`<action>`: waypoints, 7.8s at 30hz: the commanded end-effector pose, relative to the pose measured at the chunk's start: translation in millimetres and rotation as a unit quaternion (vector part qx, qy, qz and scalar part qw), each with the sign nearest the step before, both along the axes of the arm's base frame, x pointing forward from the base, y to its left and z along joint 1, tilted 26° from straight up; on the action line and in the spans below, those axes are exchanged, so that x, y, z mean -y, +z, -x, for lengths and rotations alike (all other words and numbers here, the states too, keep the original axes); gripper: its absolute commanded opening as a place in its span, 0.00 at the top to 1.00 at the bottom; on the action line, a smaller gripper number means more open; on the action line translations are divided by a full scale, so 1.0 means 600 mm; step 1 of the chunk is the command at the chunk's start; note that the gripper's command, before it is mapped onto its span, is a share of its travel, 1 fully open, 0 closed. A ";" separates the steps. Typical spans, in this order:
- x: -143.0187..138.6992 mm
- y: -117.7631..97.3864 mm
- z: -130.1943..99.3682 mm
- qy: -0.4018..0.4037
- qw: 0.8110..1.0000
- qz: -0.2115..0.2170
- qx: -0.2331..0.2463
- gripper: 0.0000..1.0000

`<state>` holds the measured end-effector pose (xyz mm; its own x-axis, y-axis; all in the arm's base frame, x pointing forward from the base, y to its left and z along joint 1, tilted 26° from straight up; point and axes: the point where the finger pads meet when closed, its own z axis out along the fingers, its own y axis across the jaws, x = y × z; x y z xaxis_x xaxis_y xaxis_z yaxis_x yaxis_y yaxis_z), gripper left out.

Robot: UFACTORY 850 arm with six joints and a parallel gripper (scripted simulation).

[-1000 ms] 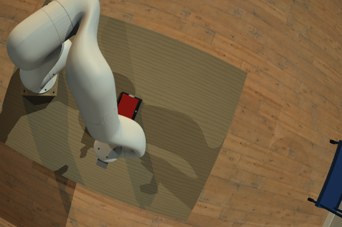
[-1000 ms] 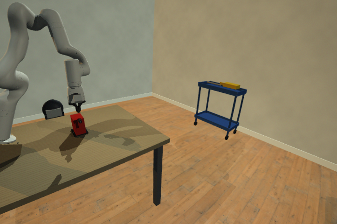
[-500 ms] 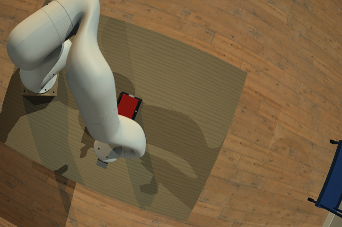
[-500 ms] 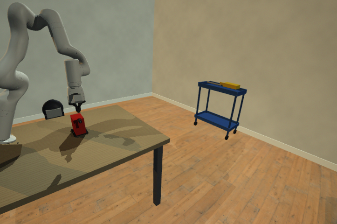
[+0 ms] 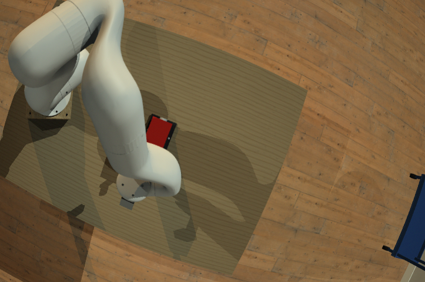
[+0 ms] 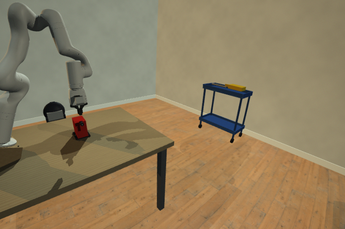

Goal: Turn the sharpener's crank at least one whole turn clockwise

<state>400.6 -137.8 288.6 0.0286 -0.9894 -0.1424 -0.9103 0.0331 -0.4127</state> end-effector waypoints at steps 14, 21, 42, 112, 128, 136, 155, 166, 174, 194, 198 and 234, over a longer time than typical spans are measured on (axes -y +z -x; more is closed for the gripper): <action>0.001 0.001 -0.001 0.000 1.000 0.000 0.001 0.46; 0.001 0.001 -0.001 0.000 1.000 0.000 0.001 0.46; 0.000 0.000 -0.001 0.000 1.000 0.000 0.001 0.46; -0.010 -0.075 -0.034 0.001 1.000 0.000 0.000 0.46; -0.010 -0.075 -0.035 0.001 1.000 0.000 0.000 0.46; -0.010 -0.075 -0.035 0.001 1.000 0.000 0.000 0.46; -0.010 -0.077 -0.036 0.001 1.000 0.000 0.001 0.46; -0.012 -0.091 -0.042 0.001 1.000 0.000 0.001 0.46; -0.014 -0.102 -0.047 0.001 1.000 0.000 0.000 0.46; -0.019 -0.130 -0.061 0.001 1.000 0.000 0.001 0.46; -0.019 -0.133 -0.062 0.001 1.000 0.000 0.001 0.46; -0.019 -0.136 -0.063 0.001 1.000 0.000 0.000 1.00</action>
<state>438.0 -125.8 206.5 0.0300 -0.9891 -0.1440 -0.9104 0.0324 -0.4123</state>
